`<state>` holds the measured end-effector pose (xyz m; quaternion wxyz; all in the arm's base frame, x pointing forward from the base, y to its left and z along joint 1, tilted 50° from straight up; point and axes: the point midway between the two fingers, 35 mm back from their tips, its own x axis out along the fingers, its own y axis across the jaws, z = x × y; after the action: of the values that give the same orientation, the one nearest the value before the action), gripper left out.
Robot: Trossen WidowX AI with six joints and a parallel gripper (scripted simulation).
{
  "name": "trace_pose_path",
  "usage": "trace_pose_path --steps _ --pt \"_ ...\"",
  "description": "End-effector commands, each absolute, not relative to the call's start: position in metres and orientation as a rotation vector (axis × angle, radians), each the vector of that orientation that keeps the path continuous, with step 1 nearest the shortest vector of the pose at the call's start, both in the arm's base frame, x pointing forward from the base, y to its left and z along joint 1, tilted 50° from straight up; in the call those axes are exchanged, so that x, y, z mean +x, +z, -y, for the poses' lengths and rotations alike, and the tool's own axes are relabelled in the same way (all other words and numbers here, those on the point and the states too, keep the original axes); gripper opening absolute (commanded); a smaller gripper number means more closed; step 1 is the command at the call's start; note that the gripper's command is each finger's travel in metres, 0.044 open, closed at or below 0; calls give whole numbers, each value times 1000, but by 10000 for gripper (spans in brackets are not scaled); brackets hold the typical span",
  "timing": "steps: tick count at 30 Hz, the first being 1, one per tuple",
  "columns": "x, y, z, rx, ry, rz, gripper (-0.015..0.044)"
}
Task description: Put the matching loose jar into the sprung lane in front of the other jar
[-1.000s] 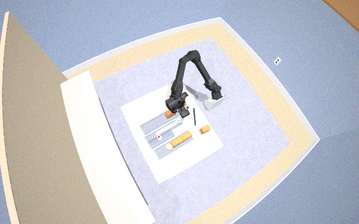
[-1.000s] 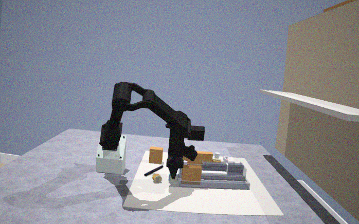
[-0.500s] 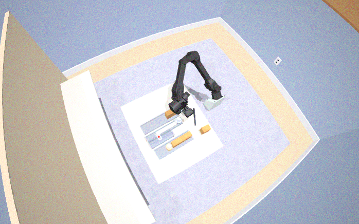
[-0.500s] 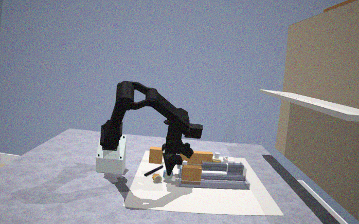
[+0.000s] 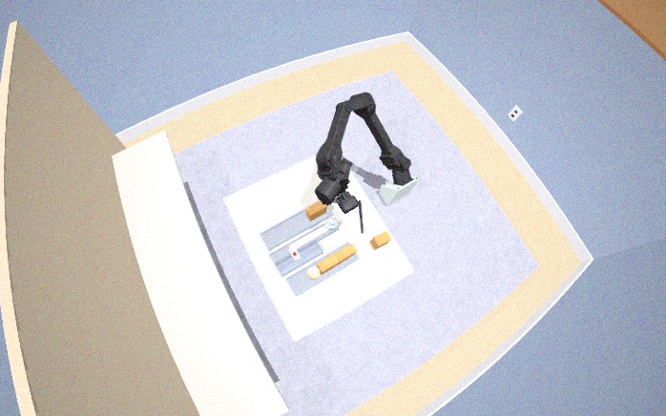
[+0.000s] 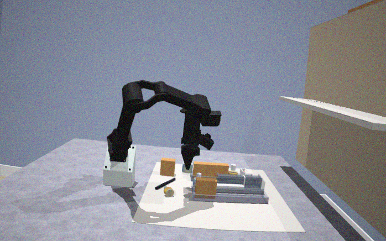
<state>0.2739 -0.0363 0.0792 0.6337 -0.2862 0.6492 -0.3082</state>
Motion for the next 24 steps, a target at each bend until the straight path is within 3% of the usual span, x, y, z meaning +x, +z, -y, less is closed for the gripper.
trace_pose_path --steps 1,16,24 --pt "277 94 23 -622 -718 -1450 0" --pt "281 13 20 -653 -689 -1466 0" --pt "280 4 25 -655 -687 -1467 0"
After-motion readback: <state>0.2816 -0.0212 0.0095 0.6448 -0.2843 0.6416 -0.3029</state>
